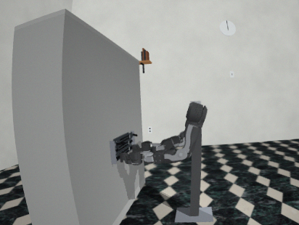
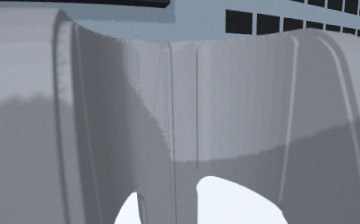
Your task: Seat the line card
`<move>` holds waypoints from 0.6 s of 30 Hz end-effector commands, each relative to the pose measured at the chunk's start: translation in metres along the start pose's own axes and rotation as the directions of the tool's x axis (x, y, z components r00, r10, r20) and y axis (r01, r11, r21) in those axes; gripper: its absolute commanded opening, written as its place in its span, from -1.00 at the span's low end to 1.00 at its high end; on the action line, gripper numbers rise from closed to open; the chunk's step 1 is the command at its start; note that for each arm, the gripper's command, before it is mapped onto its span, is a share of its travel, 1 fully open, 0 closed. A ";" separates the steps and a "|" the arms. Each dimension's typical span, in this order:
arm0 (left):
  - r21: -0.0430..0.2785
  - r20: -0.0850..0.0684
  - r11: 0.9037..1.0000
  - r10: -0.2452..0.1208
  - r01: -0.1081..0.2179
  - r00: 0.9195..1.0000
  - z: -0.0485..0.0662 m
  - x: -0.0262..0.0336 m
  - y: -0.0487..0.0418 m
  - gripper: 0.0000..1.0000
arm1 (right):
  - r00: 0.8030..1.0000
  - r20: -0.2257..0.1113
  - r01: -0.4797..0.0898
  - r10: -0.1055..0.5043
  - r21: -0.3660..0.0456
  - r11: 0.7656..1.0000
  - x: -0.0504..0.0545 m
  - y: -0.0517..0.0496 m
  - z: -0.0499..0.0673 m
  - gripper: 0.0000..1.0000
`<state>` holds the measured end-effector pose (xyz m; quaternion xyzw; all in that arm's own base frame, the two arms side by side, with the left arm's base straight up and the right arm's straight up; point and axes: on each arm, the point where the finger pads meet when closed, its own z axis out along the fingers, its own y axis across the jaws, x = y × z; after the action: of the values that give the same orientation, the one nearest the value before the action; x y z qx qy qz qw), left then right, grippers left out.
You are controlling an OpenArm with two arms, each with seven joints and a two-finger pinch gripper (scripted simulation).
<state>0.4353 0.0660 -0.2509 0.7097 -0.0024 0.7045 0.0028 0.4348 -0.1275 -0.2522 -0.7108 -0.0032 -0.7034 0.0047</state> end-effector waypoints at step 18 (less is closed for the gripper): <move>0.007 -0.007 1.000 0.000 0.000 1.000 -0.013 0.0031 -0.0016 -1.00 | 1.000 -0.011 0.002 -0.002 -0.011 1.000 0.004 0.003 -0.013 -1.00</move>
<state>0.4222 0.0661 -0.2507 0.7096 -0.0021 0.7046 0.0029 0.4215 -0.1273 -0.2521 -0.7108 -0.0031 -0.7033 0.0051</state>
